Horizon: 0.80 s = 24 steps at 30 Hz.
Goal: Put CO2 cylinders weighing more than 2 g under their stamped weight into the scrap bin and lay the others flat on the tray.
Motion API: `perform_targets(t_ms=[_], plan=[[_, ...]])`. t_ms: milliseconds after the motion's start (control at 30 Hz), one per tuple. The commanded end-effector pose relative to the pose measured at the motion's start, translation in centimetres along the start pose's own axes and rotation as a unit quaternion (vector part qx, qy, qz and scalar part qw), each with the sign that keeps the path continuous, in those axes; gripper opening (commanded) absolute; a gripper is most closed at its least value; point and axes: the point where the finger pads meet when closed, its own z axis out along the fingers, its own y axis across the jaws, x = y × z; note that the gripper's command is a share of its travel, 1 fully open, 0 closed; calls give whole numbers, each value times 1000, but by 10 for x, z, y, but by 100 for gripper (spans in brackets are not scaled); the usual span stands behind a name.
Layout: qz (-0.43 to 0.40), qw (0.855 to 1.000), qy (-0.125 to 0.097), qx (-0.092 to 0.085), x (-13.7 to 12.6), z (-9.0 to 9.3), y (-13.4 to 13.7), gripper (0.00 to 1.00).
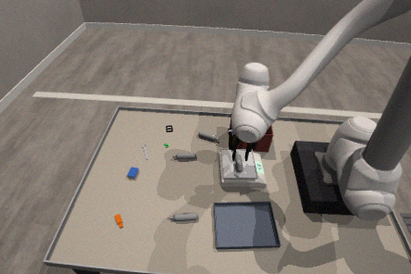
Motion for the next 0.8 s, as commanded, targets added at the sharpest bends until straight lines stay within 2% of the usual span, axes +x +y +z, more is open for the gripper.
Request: perform_targets(t_ms=[0,300,733,767], plan=[[-2,1000,-1,1,0,9,0,39],[-2,1000,-1,1,0,27,0,39],[-2,1000,0,3,1,27,-2,39],[-2,1000,0,3,1,27,-2,10]])
